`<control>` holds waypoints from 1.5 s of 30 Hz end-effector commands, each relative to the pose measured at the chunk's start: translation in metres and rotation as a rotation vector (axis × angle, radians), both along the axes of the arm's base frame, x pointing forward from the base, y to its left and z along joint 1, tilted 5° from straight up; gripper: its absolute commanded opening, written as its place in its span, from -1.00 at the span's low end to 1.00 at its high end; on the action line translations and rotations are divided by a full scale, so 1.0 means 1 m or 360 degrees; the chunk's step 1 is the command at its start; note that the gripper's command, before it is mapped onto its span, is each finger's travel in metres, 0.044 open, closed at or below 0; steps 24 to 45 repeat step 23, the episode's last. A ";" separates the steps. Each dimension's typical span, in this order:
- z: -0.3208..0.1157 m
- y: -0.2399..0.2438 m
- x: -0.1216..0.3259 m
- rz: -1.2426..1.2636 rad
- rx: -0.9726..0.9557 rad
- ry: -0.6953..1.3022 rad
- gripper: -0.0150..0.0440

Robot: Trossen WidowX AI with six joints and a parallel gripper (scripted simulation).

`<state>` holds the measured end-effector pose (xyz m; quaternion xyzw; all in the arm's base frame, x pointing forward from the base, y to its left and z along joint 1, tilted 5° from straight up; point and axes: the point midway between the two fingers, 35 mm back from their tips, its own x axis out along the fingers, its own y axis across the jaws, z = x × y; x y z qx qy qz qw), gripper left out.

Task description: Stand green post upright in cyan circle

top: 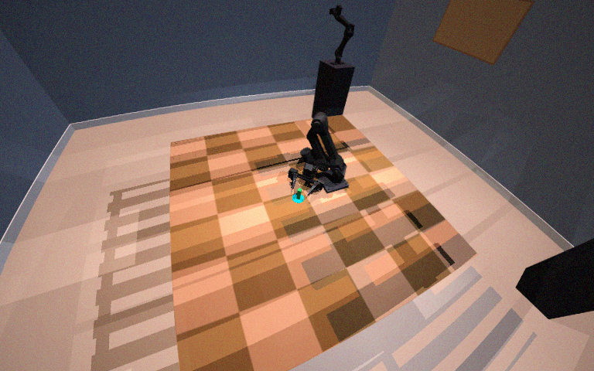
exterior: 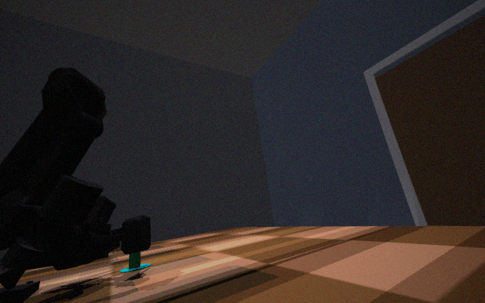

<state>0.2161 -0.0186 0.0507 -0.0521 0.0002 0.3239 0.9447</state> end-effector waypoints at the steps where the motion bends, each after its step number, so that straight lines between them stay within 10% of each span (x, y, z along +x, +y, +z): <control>1: 0.002 -0.002 0.001 -0.0007 -0.0003 -0.0001 0.86; 45: 0.050 -0.016 0.006 -0.0024 0.0082 0.0032 0.86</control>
